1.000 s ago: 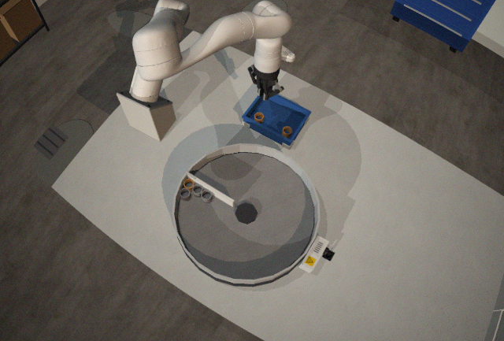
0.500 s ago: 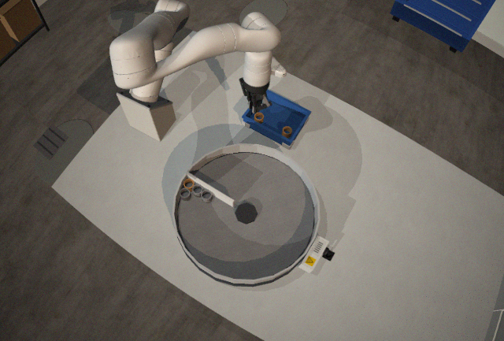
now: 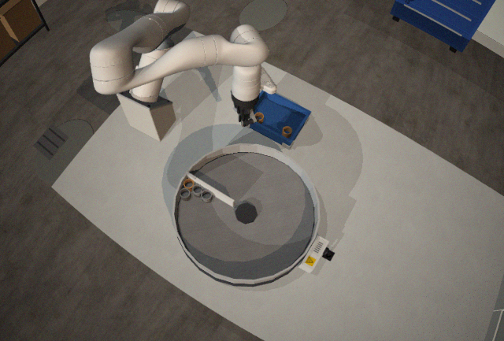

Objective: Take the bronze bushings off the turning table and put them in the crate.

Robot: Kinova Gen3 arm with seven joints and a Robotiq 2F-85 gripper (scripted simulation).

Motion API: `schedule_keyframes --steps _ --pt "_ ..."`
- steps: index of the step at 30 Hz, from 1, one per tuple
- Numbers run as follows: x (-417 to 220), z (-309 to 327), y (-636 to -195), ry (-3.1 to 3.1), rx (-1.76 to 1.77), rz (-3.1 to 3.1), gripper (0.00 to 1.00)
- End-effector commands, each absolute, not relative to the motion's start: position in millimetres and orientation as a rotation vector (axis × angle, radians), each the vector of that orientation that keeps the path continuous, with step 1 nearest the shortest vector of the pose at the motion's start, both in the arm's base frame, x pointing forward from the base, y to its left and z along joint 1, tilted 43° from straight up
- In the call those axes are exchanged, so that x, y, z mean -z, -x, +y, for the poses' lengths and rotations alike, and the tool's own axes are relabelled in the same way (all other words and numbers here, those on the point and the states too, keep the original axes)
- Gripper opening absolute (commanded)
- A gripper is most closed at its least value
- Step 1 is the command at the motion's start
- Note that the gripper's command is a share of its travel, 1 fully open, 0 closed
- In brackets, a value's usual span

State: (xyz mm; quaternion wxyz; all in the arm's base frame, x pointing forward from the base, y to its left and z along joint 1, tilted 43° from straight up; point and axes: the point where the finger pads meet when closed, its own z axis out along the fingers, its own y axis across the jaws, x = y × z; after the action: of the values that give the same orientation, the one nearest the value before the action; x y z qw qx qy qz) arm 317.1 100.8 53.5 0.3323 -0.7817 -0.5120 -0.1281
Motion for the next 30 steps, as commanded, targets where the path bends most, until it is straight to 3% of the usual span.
schedule_keyframes --steps 1,10,15,27,30 --pt "-51.4 93.0 -319.4 2.055 0.348 -1.284 0.14" --pt "-51.4 93.0 -319.4 2.055 0.348 -1.284 0.14" --pt "-8.9 52.8 -320.5 2.138 0.277 -1.121 0.14" --pt "-8.9 52.8 -320.5 2.138 0.277 -1.121 0.14" --pt "16.5 28.8 -321.2 2.182 0.234 -1.021 0.14"
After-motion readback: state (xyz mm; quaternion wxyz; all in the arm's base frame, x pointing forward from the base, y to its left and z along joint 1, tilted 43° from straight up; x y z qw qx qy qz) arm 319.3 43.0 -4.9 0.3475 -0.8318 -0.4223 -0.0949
